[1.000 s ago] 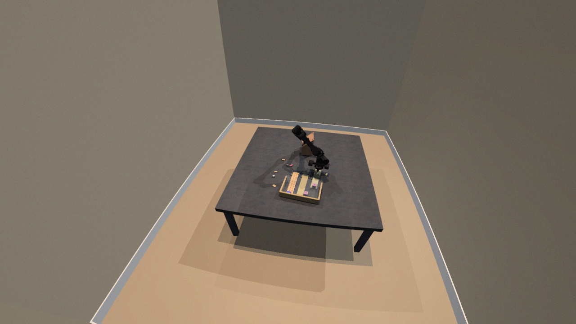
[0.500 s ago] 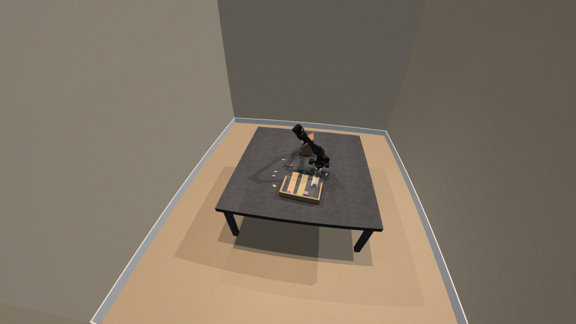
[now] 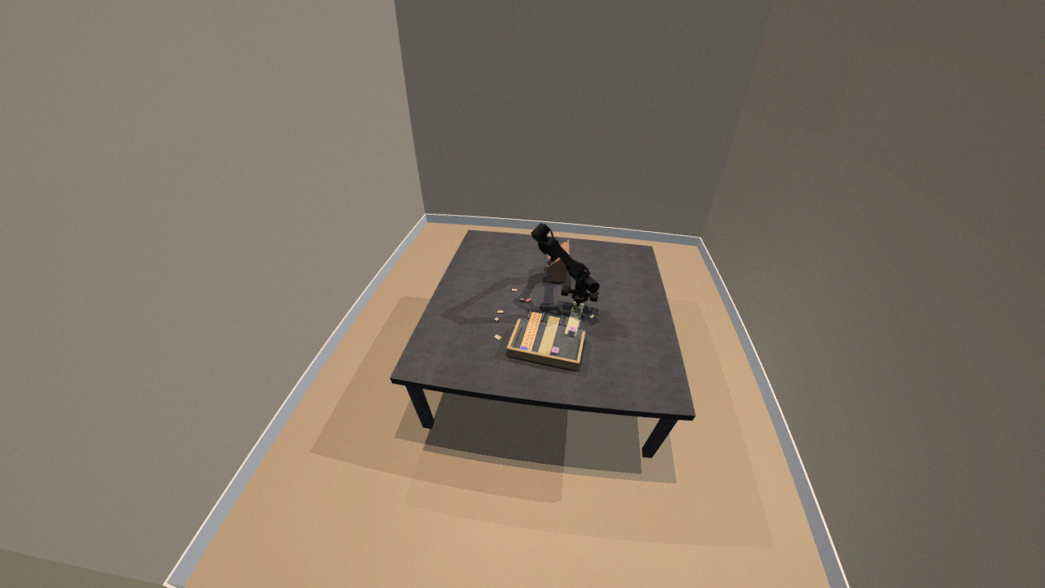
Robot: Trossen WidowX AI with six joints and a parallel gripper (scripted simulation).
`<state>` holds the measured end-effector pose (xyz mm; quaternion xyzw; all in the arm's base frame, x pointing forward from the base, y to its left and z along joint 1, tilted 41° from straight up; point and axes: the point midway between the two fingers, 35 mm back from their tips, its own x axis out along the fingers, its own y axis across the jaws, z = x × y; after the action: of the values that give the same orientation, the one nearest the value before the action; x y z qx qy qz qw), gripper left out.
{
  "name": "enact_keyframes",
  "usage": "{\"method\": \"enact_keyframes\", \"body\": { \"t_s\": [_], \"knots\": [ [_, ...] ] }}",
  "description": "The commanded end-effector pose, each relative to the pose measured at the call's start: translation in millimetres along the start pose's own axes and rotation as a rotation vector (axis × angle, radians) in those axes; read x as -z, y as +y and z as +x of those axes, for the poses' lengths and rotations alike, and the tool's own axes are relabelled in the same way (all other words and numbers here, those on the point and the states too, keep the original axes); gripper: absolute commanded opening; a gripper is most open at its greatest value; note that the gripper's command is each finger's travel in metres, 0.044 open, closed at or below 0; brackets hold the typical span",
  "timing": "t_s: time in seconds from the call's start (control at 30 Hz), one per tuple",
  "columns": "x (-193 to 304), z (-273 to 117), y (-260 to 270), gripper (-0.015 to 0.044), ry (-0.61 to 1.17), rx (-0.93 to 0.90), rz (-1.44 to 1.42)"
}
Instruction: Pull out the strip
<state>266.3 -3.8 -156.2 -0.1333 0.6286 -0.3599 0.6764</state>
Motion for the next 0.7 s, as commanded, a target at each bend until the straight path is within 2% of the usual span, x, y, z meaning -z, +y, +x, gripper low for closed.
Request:
{"method": "enact_keyframes", "body": {
  "t_s": [0.0, 0.67],
  "knots": [
    [14.5, 3.7, -4.5, 0.0000, 0.030, 0.004, -0.003],
    [28.9, 3.3, -5.0, 0.0000, 0.031, 0.004, -0.004]
  ]
}}
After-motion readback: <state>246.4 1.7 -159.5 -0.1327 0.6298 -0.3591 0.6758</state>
